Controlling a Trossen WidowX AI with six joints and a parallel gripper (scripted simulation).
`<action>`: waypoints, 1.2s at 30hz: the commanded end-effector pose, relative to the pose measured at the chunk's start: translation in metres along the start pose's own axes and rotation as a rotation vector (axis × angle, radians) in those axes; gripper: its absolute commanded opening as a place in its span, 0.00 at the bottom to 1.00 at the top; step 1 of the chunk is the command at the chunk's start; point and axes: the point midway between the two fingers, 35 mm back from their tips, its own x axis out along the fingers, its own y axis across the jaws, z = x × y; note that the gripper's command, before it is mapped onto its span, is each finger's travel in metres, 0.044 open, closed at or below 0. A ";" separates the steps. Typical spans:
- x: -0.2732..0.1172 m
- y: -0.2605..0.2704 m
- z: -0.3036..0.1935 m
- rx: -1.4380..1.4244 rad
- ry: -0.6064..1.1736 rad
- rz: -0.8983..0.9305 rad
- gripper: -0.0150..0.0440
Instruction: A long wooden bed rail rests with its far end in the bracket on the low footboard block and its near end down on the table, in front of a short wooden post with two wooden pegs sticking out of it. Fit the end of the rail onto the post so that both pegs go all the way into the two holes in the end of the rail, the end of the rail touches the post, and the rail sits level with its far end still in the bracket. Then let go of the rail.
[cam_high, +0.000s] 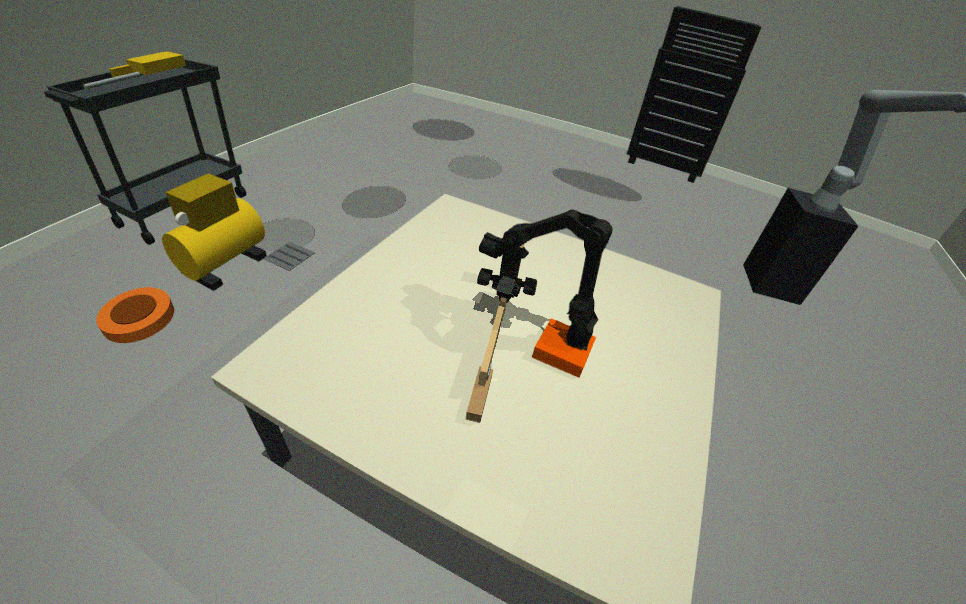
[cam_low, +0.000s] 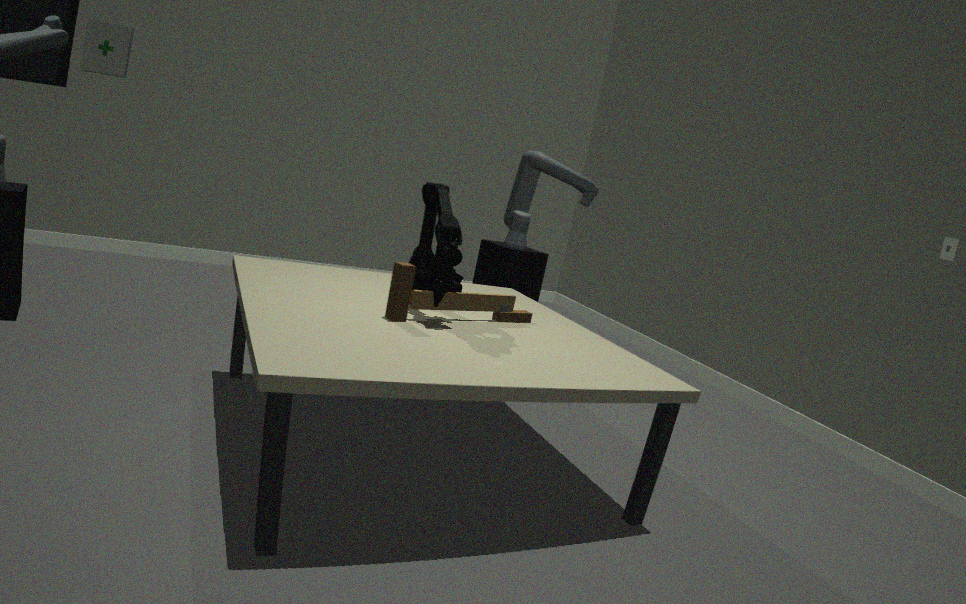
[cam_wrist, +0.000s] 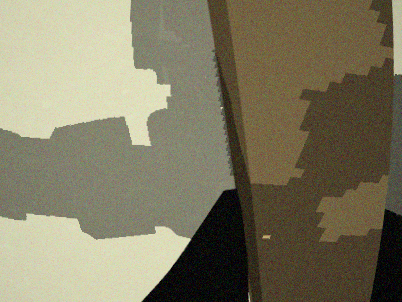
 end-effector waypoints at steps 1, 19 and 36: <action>-0.001 -0.002 -0.002 -0.003 0.003 -0.006 0.25; -0.003 -0.002 -0.008 -0.003 0.004 -0.006 0.25; -0.002 -0.002 -0.013 -0.003 0.004 -0.006 0.25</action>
